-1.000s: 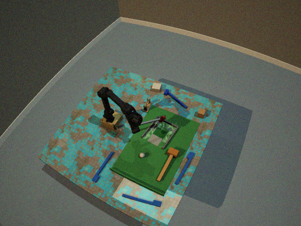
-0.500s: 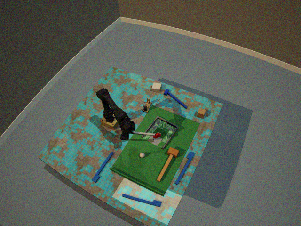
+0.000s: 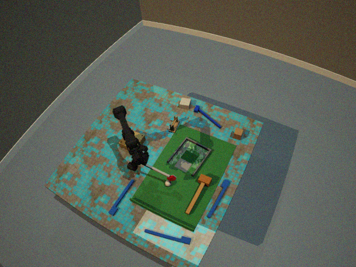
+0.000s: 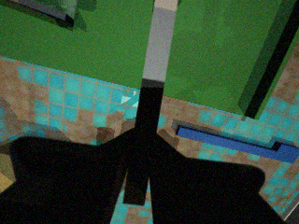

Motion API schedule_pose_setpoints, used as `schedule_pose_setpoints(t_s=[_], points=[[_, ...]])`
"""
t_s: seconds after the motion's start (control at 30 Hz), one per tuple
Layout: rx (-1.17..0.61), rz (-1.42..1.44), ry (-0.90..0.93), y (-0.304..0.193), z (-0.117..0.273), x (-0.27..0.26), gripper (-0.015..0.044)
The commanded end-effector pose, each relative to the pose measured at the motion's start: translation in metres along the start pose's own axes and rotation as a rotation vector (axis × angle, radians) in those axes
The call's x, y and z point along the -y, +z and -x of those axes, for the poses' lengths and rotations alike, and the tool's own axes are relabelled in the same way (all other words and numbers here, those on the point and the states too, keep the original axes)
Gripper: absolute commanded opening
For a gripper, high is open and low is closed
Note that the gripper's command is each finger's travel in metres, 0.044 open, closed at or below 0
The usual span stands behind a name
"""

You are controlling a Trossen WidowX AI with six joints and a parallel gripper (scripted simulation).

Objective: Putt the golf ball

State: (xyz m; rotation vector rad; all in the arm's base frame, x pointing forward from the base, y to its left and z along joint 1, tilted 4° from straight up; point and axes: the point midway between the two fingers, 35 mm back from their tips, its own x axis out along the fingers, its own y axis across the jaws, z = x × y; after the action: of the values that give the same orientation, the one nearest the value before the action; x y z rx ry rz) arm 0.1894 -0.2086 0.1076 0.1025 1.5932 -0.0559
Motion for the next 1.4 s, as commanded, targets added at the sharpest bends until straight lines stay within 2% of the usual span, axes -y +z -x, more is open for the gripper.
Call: schedule_pose_setpoints(t_s=[0.0,0.3,0.63,1.37], points=[[-0.011,-0.119,-0.014,-0.017,0.004,0.019,0.0000],[-0.022,-0.181,-0.019,-0.027,0.003,0.028,0.0000],[-0.022,-0.181,-0.019,-0.028,-0.033,0.029,0.0000],[-0.022,-0.181,-0.019,-0.029,-0.063,0.029,0.0000]])
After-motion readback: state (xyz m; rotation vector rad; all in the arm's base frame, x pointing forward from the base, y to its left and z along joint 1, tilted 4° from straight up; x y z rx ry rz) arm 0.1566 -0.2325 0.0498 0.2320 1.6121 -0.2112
